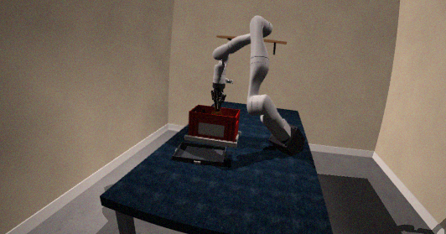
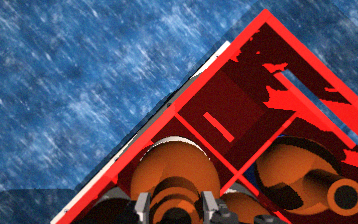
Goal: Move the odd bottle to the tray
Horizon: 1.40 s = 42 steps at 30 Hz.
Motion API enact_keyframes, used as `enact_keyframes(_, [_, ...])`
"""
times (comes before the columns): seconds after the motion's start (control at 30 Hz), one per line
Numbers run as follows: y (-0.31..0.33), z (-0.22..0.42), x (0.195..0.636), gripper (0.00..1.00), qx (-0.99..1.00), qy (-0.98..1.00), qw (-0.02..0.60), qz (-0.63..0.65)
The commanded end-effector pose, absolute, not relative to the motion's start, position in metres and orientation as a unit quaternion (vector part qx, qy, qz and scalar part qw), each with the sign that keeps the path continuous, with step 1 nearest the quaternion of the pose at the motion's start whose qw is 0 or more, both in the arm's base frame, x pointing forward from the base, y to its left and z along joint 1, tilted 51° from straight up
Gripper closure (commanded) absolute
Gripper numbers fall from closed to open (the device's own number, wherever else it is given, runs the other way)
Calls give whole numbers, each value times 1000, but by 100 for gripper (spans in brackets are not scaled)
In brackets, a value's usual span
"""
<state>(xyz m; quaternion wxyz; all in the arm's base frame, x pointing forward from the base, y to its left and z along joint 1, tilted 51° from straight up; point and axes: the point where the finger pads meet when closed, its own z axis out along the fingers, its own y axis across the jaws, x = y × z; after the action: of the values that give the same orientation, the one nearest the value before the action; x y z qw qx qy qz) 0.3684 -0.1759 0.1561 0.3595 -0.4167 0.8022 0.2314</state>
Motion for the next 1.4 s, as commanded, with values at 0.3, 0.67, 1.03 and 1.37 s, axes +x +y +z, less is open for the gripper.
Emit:
enact_keyframes(0.3, [-177, 156, 368, 100, -416, 803, 360, 231])
enact_keyframes(0.67, [-177, 156, 368, 100, -416, 803, 360, 231])
enact_keyframes(1.03, [-179, 158, 367, 100, -416, 803, 360, 231])
enact_keyframes(1.37, [-183, 163, 365, 100, -416, 803, 360, 231])
